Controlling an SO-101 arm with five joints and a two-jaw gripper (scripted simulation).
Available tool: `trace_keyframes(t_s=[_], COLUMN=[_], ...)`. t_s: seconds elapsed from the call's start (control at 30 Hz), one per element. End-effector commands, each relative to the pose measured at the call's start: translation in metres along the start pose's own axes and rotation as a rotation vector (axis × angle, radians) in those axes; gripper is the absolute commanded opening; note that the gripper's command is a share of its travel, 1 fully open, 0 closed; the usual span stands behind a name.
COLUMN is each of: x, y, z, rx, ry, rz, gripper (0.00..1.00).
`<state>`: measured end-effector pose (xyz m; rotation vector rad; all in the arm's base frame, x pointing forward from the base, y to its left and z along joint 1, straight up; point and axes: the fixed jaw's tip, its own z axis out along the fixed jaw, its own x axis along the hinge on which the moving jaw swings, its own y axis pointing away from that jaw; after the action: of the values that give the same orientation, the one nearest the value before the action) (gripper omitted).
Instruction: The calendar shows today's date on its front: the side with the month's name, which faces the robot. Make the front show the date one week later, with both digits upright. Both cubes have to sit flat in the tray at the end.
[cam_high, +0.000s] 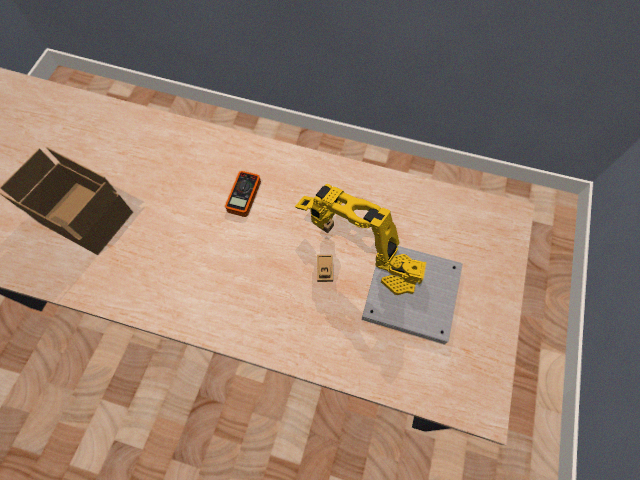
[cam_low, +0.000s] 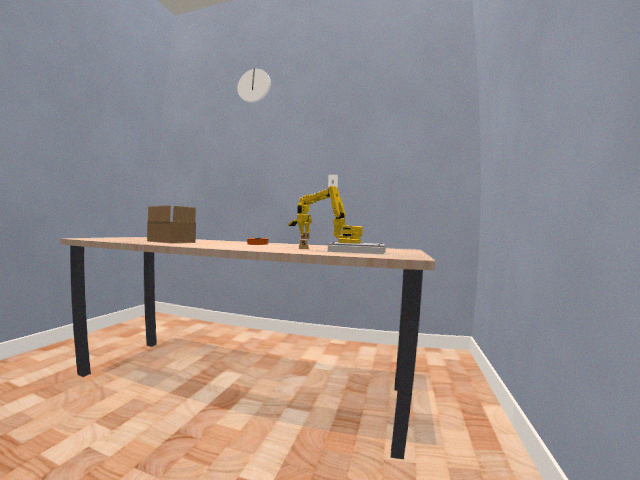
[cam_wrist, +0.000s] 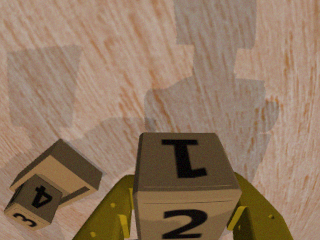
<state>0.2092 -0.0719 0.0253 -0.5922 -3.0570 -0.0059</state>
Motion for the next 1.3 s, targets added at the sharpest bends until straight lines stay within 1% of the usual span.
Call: trace_keyframes(t_s=[0.0,0.13,0.27,0.37,0.5,0.57,0.73,0.87,0.97,1.27], x=[-0.0015,-0.0018,-0.0031,-0.0045,-0.0060,-0.0060,-0.0062,-0.0055,-0.0052,-0.0054], y=[0.0018,0.0018,0.0016,0.0014,0.0010,0.0010,0.0005,0.0002,0.0001,0.0001], z=[-0.0053,-0.0051,-0.0044,-0.0035,-0.0023,-0.0023,-0.0013,-0.0010,-0.0009,-0.0007], rx=[-0.001,-0.001,-0.002,-0.004,-0.006,-0.006,-0.008,-0.009,-0.010,-0.010], ry=[-0.017,-0.024,-0.066,-0.122,-0.218,-0.218,-0.335,-0.397,-0.417,-0.428], rz=[-0.003,-0.002,-0.001,0.000,0.003,0.003,0.006,0.008,0.008,0.009], gripper=[0.00,0.00,0.00,0.00,0.00,0.00,0.00,0.00,0.00,0.00])
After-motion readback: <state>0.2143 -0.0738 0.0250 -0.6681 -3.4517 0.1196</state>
